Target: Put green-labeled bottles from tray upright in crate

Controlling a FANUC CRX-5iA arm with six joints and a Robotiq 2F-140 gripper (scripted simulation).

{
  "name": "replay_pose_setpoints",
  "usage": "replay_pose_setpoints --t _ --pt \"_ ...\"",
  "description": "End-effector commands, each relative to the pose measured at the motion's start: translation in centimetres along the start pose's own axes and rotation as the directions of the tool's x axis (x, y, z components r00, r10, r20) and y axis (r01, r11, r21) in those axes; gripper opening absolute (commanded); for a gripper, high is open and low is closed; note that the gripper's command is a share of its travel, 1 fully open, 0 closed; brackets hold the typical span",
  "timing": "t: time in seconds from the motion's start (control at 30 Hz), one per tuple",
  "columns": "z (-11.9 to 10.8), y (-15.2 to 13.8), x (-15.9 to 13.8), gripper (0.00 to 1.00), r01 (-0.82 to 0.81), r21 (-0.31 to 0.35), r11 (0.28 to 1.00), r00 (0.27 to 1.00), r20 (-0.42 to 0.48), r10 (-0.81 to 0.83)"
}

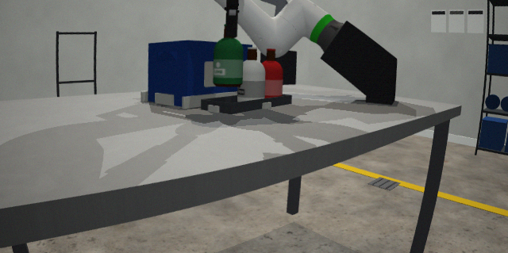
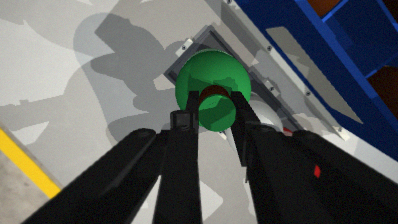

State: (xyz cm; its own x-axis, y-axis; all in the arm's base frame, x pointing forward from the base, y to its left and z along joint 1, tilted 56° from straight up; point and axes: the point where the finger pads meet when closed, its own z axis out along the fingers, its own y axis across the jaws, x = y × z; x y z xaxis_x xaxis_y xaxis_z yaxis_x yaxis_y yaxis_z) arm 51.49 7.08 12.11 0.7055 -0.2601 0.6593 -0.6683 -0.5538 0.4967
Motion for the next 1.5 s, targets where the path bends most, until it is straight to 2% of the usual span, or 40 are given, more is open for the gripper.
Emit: replay_pose_setpoints --t 0.0,1.47 --pt "-0.6 0.0 0.0 0.10 0.000 0.002 1.000 1.000 -0.001 0.000" --pt "-5.6 0.0 -0.1 0.10 0.000 0.002 1.000 1.000 -0.001 0.000"
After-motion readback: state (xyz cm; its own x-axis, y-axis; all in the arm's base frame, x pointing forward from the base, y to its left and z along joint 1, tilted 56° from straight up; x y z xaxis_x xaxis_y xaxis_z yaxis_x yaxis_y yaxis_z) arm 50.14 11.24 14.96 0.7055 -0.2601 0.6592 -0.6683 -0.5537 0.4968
